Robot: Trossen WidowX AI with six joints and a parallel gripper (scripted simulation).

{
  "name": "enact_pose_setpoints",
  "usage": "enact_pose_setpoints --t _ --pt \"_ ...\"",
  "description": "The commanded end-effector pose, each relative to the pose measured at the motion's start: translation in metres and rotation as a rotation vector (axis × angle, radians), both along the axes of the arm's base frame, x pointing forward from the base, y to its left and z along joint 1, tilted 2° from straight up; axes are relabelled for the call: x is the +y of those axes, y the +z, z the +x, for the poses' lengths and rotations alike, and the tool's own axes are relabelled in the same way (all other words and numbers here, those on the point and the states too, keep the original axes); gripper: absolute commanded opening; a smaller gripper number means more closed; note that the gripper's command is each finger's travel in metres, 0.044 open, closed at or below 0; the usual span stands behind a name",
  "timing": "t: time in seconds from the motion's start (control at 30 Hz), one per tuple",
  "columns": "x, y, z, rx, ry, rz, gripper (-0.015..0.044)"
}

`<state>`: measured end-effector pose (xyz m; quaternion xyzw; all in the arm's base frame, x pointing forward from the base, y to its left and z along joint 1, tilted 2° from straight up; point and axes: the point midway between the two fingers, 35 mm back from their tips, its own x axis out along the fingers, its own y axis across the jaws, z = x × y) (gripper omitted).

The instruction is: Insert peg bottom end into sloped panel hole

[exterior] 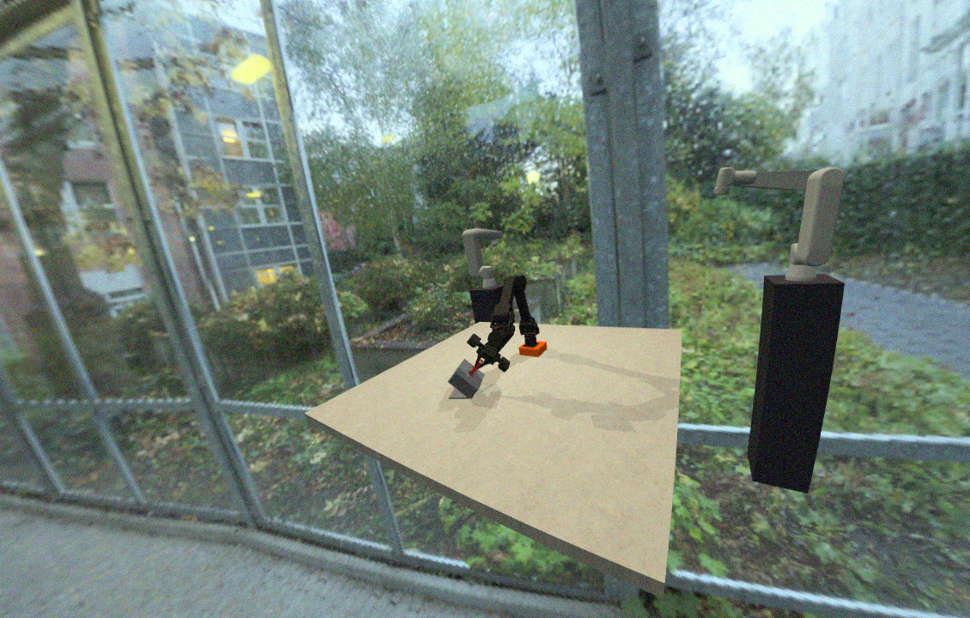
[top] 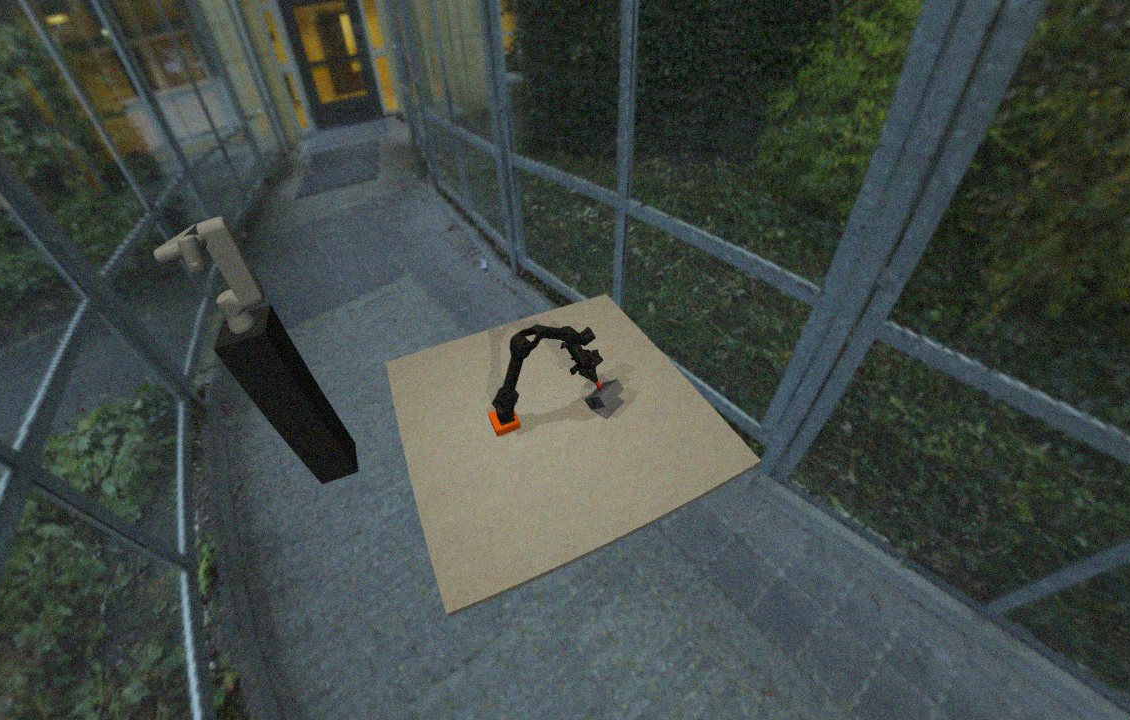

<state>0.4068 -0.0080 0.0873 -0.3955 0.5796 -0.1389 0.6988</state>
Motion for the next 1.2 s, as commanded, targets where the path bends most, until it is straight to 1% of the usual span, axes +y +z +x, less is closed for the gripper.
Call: enact_pose_setpoints --t 0.0,1.17 --pt "-0.001 -0.002 0.001 0.002 0.004 0.002 0.0000" --pt "-0.014 -0.015 0.006 0.002 0.004 0.000 0.0000"
